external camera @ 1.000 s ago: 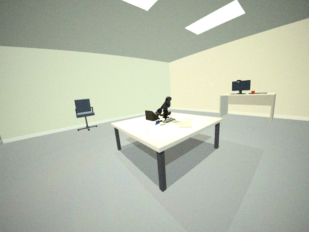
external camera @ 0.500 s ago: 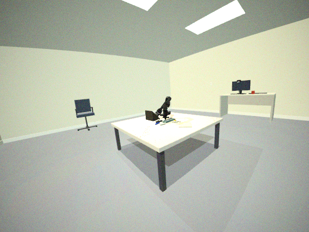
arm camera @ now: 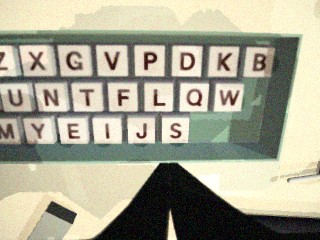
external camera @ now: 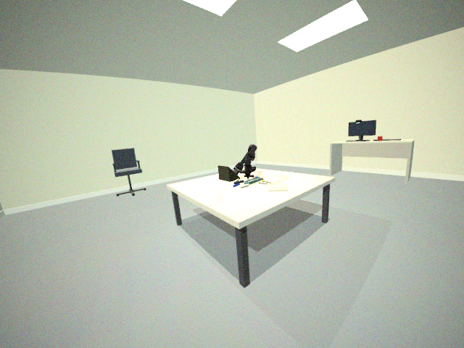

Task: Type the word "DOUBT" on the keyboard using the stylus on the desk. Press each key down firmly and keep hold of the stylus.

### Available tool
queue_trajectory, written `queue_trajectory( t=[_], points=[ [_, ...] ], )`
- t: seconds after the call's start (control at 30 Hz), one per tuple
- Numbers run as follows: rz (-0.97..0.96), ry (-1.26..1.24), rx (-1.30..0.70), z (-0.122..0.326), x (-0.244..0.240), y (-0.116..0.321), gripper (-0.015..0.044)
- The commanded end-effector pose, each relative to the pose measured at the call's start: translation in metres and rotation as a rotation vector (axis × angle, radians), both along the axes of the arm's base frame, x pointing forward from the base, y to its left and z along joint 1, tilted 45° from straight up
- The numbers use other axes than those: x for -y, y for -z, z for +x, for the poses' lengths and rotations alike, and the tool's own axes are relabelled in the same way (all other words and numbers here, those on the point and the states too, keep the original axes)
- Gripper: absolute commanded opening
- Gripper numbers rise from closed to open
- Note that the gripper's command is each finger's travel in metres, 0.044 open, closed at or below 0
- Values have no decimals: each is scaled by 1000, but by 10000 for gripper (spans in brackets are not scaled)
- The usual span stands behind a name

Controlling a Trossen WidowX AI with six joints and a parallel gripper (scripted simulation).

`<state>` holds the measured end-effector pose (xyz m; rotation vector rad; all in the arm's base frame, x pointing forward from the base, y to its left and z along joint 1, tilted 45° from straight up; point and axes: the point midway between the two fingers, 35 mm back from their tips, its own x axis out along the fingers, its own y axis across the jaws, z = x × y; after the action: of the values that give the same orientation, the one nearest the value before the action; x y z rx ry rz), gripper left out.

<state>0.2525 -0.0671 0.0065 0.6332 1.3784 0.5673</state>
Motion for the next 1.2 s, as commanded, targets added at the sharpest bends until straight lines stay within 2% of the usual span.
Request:
queue_trajectory(
  t=[0.0, 0.2, 0.63, 0.83, 1.17],
  points=[
    [-5, -1, 2, 1, -12, -13, 0],
    [0, -2, 1, -1, -53, -52, 0],
    [0, -2, 1, -1, -53, -52, 0],
    [-2, -2, 0, -7, -12, -92, 0],
    [-2, 6, 3, -5, -15, -89, 0]
  ],
)
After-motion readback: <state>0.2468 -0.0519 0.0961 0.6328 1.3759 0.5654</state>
